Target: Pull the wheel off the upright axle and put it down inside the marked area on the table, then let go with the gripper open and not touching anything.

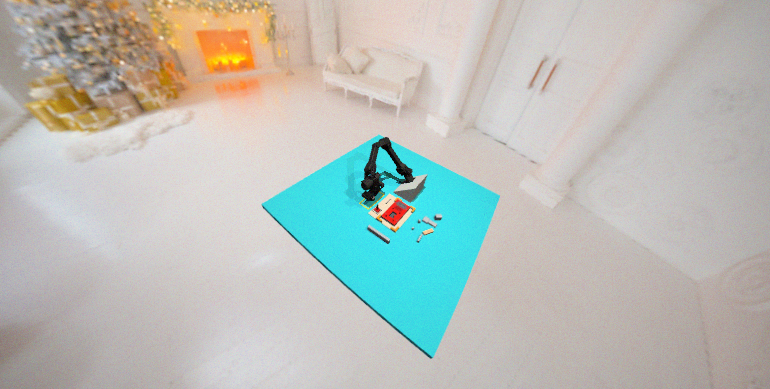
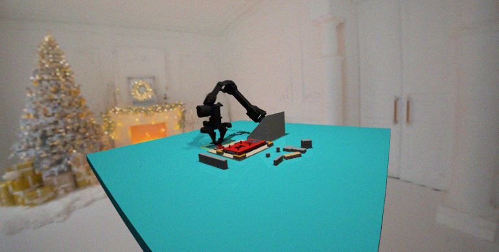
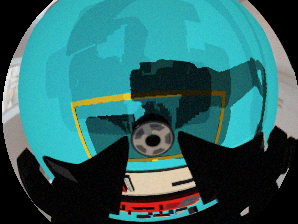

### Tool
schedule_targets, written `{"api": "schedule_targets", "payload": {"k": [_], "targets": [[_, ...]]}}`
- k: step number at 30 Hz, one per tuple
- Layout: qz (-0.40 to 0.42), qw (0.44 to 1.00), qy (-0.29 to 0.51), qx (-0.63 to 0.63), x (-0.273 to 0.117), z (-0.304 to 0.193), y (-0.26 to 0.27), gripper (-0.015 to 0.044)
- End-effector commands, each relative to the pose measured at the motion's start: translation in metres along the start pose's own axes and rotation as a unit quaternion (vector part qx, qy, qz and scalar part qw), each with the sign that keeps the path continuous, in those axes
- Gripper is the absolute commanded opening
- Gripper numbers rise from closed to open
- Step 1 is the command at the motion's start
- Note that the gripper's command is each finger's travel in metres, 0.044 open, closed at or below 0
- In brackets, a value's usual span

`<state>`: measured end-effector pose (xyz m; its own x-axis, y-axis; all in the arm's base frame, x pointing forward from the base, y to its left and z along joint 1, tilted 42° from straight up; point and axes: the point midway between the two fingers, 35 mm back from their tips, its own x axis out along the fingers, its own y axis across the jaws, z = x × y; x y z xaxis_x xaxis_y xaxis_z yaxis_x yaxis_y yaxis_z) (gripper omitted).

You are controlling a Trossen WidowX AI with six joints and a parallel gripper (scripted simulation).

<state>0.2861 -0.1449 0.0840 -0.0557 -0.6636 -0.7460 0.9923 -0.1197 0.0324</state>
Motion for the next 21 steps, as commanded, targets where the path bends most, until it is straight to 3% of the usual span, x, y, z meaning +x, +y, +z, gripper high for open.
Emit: {"api": "schedule_targets", "payload": {"k": [1, 6, 10, 15, 21], "targets": [[0.002, 1.000, 0.000, 0.001, -0.015, 0.000, 0.002, 0.0300], [0.001, 1.000, -0.002, -0.001, -0.056, -0.001, 0.001, 0.0300], [0.001, 1.000, -0.002, -0.001, -0.058, -0.001, 0.001, 0.0300], [0.001, 1.000, 0.006, -0.005, -0.072, -0.021, -0.024, 0.0431], [-0.002, 1.000, 0.001, -0.003, -0.101, -0.039, -0.074, 0.0440]]}}
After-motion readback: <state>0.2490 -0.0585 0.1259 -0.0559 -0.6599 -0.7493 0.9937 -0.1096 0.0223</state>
